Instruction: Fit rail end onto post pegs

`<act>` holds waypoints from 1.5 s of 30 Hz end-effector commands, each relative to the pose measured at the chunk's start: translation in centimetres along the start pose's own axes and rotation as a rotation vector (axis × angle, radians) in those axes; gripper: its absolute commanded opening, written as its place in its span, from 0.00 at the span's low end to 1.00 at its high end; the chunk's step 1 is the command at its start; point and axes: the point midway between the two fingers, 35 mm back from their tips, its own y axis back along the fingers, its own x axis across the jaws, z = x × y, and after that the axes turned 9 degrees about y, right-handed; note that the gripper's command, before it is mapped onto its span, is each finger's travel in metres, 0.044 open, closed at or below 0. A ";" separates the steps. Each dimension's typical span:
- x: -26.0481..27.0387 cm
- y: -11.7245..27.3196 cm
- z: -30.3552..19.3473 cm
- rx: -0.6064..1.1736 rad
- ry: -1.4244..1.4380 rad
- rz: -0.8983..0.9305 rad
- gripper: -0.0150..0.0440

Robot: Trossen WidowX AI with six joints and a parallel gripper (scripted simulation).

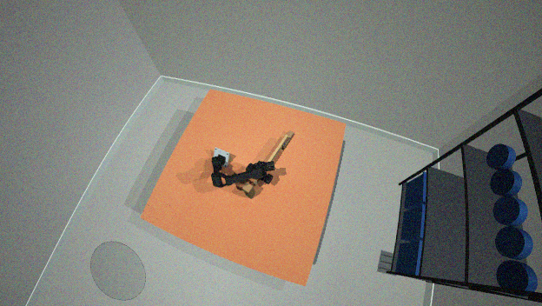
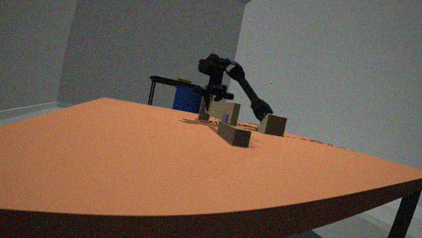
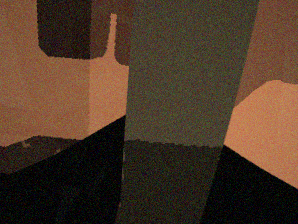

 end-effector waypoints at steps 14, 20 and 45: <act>0.1 0.1 -0.7 -0.001 0.002 -0.004 0.25; 0.1 0.2 -0.9 -0.001 0.002 -0.004 0.25; 0.2 0.1 -1.6 -0.001 0.002 -0.004 0.25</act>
